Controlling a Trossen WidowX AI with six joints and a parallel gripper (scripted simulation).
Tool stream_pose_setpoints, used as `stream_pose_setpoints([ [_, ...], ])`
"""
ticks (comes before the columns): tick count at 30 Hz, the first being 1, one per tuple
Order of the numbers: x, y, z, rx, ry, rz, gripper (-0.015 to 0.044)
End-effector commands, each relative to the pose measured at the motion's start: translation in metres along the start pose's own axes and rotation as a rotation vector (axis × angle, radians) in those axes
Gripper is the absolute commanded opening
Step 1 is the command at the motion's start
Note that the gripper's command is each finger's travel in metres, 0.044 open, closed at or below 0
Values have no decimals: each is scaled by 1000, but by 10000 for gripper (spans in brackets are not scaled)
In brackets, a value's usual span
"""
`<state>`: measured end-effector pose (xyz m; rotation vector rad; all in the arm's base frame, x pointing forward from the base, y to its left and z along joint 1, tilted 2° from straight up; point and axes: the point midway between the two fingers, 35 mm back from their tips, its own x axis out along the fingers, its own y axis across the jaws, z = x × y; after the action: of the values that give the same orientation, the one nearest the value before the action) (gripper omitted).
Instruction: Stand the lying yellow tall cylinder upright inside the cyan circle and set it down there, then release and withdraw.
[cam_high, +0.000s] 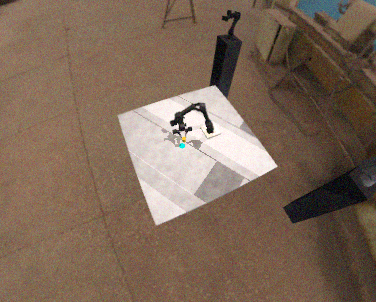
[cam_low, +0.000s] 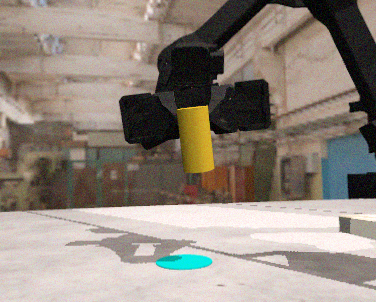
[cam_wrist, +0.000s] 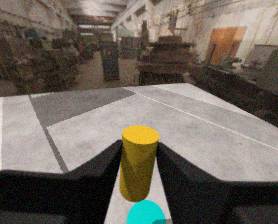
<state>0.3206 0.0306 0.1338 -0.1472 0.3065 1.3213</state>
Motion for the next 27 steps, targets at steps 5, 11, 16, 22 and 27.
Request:
stream_pose_setpoints([
  [5, -4, -2, 1, -15, -52, -33, 105],
  [11, -8, -3, 2, -26, -90, -61, 105],
  [16, -11, -5, 2, -35, -121, -85, 105],
  [22, -15, -6, 3, -47, -158, -116, 105],
  [27, -19, -7, 4, -57, -187, -142, 105],
])
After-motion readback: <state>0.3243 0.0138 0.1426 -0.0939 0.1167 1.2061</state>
